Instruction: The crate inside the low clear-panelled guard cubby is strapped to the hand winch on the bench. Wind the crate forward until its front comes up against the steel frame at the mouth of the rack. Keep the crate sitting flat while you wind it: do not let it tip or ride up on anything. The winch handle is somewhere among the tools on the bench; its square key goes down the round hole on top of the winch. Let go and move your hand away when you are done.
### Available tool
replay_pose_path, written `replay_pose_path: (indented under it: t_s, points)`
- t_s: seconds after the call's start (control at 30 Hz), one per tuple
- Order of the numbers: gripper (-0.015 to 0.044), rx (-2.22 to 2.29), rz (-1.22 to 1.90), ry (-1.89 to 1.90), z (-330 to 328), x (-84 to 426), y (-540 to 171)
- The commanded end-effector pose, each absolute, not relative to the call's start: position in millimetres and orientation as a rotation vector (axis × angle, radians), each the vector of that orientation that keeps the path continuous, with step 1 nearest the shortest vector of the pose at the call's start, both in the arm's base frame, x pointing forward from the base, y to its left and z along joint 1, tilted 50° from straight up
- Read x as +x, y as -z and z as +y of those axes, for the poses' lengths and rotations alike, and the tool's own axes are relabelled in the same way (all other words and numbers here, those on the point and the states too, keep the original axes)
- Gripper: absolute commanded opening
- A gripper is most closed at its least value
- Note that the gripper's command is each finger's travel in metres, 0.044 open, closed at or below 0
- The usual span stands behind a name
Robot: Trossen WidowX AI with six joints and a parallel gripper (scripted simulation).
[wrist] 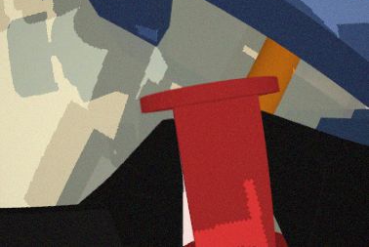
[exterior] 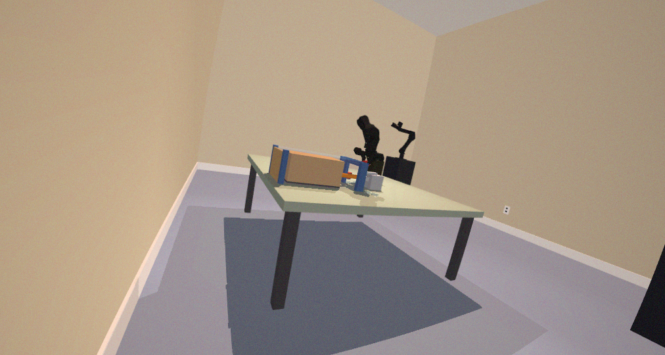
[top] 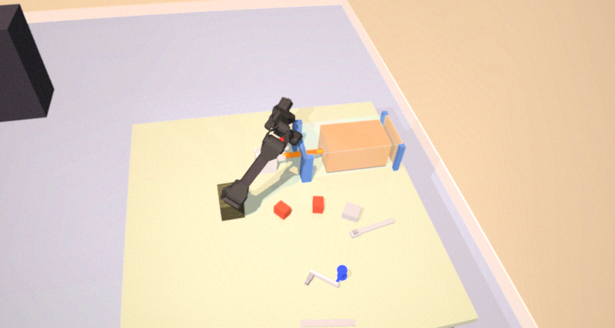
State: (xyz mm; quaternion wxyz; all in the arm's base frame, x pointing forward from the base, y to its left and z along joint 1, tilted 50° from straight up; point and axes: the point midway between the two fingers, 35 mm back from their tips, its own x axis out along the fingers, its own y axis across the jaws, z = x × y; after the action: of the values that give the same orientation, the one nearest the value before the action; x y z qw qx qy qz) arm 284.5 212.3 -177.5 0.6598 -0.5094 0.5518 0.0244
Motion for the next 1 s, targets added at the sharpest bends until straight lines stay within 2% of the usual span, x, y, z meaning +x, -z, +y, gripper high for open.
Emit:
replay_pose_path:
  t_s: [0.0,0.97]
  points:
    - [0.0000,-1.119,1.264,-0.101,226,275,194]
    - [0.0000,-1.117,1.264,-0.103,243,257,213]
